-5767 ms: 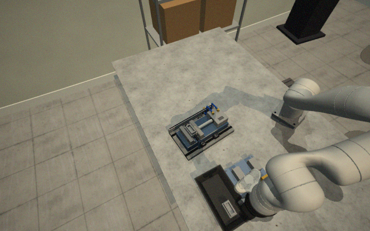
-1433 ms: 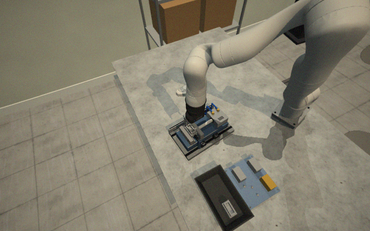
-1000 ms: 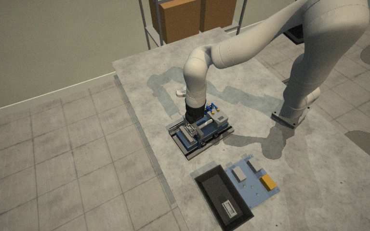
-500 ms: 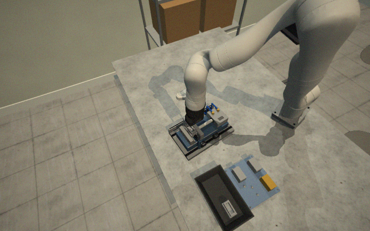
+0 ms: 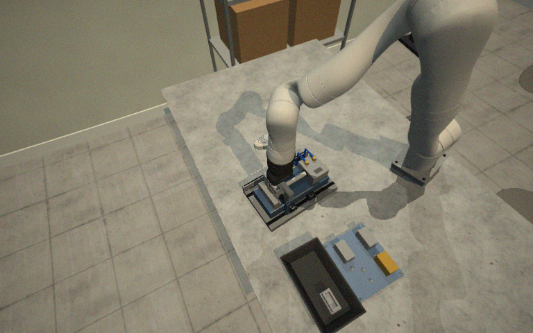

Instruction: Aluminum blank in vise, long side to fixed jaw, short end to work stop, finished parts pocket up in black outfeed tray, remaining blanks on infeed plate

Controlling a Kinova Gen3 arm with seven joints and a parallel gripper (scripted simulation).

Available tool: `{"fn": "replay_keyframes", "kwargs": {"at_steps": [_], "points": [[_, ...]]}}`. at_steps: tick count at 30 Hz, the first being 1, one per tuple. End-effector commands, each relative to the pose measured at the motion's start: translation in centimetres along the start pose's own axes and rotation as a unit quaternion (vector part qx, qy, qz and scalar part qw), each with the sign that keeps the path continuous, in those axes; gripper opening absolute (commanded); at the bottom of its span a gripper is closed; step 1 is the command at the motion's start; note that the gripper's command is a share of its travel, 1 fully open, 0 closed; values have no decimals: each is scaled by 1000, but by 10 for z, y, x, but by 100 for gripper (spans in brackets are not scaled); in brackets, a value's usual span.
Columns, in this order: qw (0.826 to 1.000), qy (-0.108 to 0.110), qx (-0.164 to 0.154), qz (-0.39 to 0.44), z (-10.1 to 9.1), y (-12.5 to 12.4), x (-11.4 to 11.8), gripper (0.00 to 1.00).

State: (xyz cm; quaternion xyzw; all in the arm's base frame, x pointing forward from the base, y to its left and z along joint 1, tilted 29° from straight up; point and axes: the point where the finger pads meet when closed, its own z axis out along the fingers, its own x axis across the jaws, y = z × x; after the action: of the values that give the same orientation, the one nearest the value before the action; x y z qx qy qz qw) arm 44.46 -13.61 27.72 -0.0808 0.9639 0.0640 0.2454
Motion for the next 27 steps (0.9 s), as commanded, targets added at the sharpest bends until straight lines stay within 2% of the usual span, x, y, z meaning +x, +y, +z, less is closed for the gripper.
{"fn": "replay_keyframes", "kwargs": {"at_steps": [1,13,27], "points": [[1000,1,-7,-1,7,4,0,100],[1000,1,-7,-1,15,4,0,100],[1000,1,-7,-1,16,4,0,100]]}}
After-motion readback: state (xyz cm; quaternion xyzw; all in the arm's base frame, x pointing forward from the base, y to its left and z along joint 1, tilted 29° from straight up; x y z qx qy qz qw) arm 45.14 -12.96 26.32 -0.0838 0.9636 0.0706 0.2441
